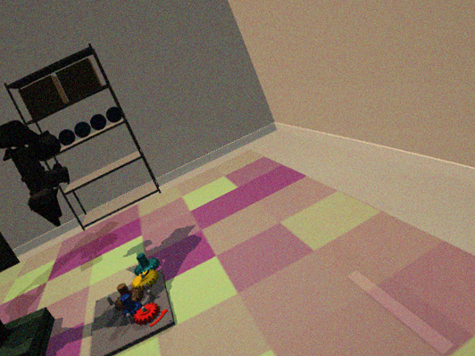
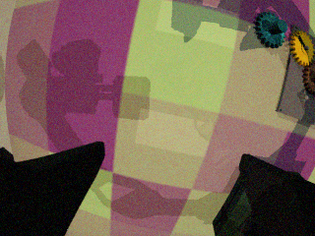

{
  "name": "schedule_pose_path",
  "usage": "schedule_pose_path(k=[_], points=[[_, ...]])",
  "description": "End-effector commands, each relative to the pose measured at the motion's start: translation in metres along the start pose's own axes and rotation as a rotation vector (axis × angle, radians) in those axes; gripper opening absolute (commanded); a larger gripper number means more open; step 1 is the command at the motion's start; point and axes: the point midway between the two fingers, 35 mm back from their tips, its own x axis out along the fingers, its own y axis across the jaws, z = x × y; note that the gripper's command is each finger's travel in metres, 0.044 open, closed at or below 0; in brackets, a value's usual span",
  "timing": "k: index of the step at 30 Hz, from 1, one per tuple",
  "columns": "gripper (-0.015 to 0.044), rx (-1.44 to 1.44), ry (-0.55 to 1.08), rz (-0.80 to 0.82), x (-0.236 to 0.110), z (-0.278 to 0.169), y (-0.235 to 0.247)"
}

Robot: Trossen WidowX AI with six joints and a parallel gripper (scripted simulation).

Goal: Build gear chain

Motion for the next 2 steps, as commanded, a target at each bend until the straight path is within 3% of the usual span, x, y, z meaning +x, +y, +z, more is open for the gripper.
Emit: schedule_pose_path(k=[1,2], points=[[0.0440,0.002,-0.003,-0.002,-0.0006,0.0002,-0.0003],[0.0440,0.002,-0.003,-0.002,-0.0006,0.0002,-0.0003]])
